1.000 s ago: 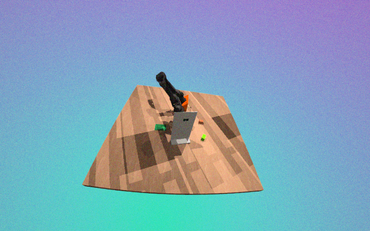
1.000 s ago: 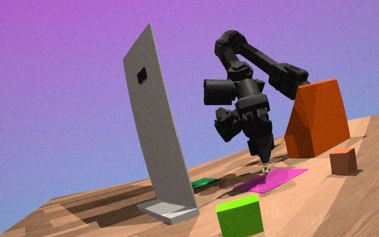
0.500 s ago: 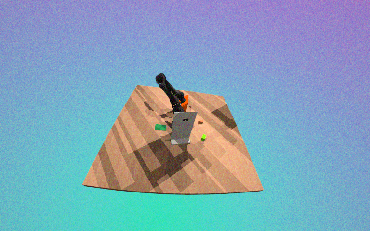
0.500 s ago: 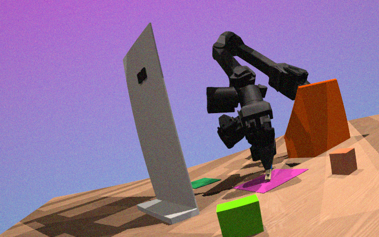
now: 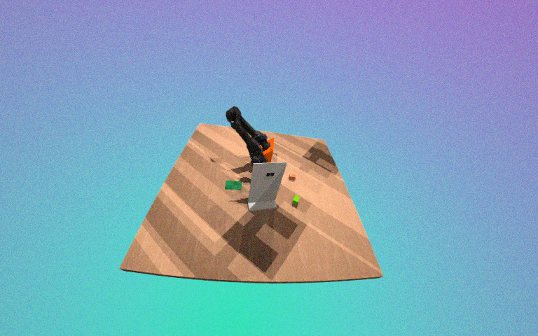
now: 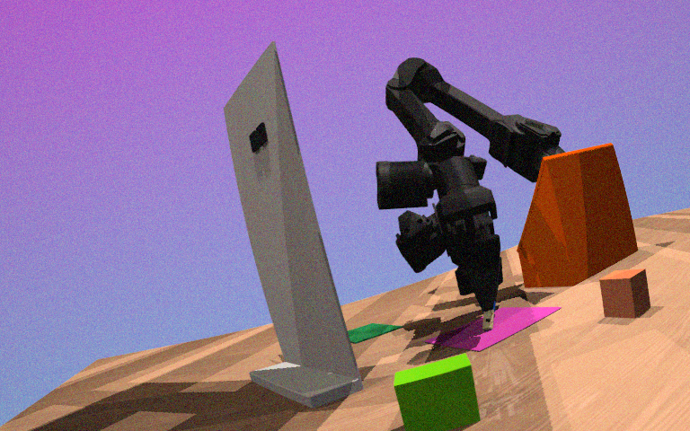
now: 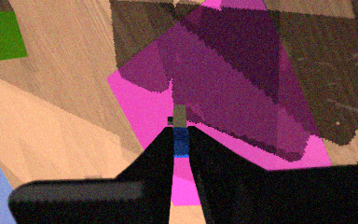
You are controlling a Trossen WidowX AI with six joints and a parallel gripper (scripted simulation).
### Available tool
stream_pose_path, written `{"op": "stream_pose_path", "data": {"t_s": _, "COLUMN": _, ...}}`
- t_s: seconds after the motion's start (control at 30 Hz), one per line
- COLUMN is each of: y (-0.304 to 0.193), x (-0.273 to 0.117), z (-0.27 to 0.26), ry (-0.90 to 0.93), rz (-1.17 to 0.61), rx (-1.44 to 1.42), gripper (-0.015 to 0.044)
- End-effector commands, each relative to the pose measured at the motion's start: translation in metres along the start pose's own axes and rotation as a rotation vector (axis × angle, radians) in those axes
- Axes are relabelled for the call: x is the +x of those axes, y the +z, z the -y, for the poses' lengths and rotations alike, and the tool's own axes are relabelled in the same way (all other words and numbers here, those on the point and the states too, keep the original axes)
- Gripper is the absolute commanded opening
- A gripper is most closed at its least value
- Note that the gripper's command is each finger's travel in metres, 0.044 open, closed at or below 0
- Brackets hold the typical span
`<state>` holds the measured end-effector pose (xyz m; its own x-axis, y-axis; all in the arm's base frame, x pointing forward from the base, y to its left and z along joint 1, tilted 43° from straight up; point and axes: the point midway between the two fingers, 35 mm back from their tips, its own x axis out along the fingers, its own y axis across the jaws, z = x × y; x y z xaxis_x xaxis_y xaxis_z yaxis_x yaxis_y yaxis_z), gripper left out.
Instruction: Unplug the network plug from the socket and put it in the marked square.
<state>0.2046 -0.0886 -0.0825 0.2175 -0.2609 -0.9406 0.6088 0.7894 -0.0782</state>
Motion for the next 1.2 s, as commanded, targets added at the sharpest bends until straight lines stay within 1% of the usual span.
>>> {"op": "stream_pose_path", "data": {"t_s": 0.0, "y": 0.000, "x": 0.000, "z": 0.000, "ry": 0.000, "rz": 0.001, "rx": 0.001, "gripper": 0.0079}}
{"op": "stream_pose_path", "data": {"t_s": 0.1, "y": 0.000, "x": 0.000, "z": 0.000, "ry": 0.000, "rz": 0.001, "rx": 0.001, "gripper": 0.0156}}
{"op": "stream_pose_path", "data": {"t_s": 1.17, "y": 0.000, "x": -0.019, "z": -0.002, "ry": 0.001, "rz": -0.001, "rx": -0.002, "gripper": 0.0156}}
